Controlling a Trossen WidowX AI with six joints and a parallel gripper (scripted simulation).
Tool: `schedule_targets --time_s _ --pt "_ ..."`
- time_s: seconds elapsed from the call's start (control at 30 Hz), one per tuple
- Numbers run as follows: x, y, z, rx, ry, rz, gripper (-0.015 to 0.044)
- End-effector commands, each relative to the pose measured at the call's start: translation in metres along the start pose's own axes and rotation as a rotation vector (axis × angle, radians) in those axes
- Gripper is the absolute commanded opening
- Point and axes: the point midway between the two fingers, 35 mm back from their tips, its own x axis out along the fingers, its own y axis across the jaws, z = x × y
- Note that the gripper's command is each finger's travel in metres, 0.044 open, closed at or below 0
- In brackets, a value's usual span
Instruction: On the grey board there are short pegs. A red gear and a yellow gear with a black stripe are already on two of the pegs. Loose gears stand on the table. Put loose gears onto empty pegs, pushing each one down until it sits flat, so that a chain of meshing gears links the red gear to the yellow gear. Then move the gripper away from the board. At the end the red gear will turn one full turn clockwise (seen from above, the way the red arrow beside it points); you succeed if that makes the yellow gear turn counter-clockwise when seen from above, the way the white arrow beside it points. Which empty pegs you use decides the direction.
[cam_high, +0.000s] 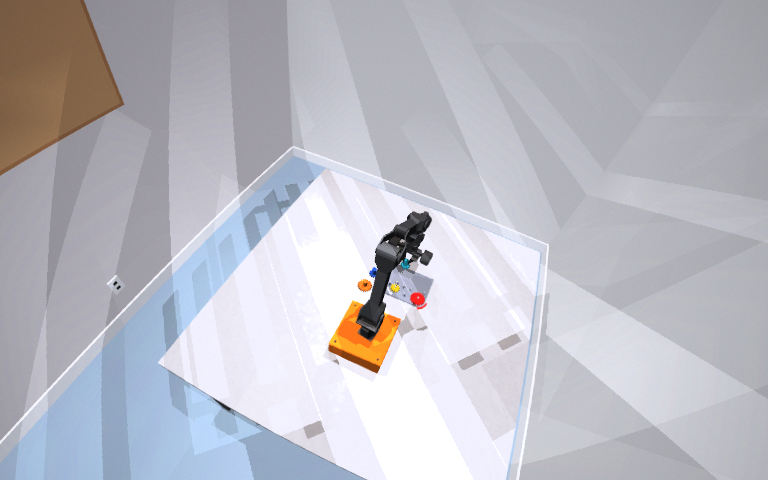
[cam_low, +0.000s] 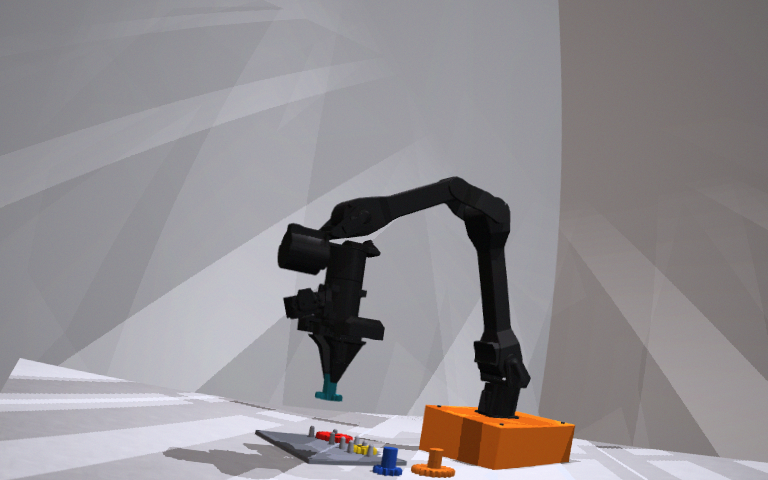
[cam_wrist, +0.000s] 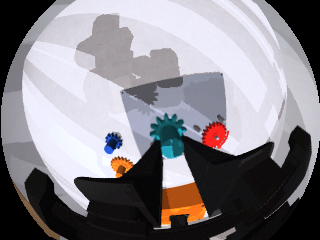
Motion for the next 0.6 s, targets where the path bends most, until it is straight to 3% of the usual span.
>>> schedule_targets --time_s 0.0,0.57 --pt "0.003 -0.008 -0.004 -0.006 -0.003 0.001 0.0000" --pt "0.020 -0.041 -0.024 -0.006 -0.003 -0.002 0.0000"
